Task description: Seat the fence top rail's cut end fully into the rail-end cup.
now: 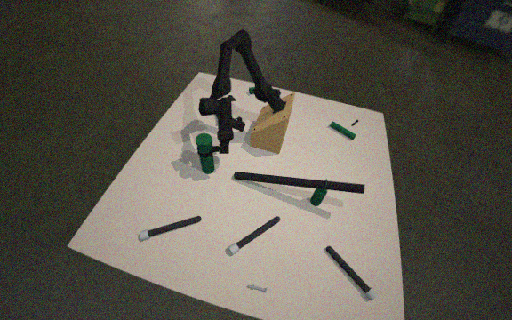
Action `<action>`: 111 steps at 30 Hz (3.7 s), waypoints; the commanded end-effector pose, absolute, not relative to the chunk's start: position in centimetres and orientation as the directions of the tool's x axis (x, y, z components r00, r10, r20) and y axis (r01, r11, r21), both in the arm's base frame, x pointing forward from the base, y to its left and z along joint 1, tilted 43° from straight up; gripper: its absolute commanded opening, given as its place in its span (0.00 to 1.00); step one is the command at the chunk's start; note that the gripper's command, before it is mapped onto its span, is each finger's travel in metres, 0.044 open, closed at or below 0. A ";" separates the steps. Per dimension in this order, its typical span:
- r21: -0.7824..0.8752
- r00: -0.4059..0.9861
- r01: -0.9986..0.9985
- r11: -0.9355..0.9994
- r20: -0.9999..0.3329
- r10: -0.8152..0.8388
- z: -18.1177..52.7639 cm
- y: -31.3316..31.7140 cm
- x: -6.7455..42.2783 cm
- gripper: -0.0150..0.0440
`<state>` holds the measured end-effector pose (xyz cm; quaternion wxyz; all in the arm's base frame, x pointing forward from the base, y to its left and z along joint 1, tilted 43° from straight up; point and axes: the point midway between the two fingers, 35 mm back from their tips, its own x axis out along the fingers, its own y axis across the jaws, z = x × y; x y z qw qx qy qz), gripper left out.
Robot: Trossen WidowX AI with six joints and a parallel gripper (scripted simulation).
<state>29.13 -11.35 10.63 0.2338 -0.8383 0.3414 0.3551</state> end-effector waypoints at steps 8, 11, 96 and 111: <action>-0.147 0.514 -0.736 -0.661 -0.757 -0.404 9.1 -12.1 30.0 1.00; -0.147 0.514 -0.736 -0.661 -0.757 -0.404 8.7 -12.3 30.2 1.00; -0.367 0.564 -0.822 -0.437 -0.631 -0.532 7.4 -11.8 33.9 0.25; -0.416 0.566 -0.824 -0.384 -0.603 -0.562 7.4 -11.8 34.6 0.25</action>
